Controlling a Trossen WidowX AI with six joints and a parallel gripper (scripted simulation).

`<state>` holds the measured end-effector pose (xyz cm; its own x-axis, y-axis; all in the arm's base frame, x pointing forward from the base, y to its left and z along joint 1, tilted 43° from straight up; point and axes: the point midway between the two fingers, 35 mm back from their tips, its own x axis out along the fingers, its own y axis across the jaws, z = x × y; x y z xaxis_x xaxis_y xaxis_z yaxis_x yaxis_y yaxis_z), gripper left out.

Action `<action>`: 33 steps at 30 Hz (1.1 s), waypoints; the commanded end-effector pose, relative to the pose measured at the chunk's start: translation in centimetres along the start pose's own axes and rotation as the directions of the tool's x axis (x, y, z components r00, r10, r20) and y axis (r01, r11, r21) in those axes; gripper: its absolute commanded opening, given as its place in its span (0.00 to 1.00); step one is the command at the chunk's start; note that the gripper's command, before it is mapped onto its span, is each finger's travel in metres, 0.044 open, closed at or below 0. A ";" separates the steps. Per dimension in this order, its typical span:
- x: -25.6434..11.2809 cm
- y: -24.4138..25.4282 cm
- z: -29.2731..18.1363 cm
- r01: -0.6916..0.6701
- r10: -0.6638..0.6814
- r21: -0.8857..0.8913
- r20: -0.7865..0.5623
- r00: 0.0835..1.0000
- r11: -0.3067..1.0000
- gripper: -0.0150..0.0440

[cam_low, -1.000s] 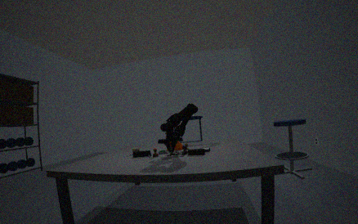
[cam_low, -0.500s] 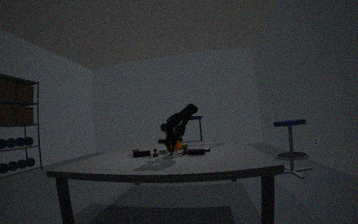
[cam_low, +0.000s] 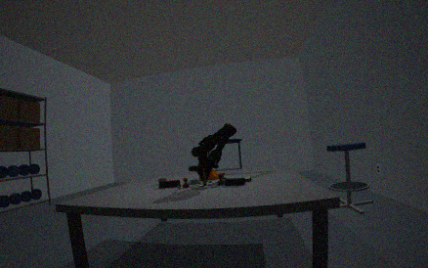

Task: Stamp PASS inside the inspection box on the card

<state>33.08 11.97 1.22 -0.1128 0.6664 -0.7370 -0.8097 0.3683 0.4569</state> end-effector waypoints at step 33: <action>-4.9 -0.3 0.1 0.004 -0.004 -0.004 0.002 1.000 1.000 0.25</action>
<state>33.72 9.13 4.36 -0.1148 0.6697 -0.7337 -0.8083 0.3664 0.4608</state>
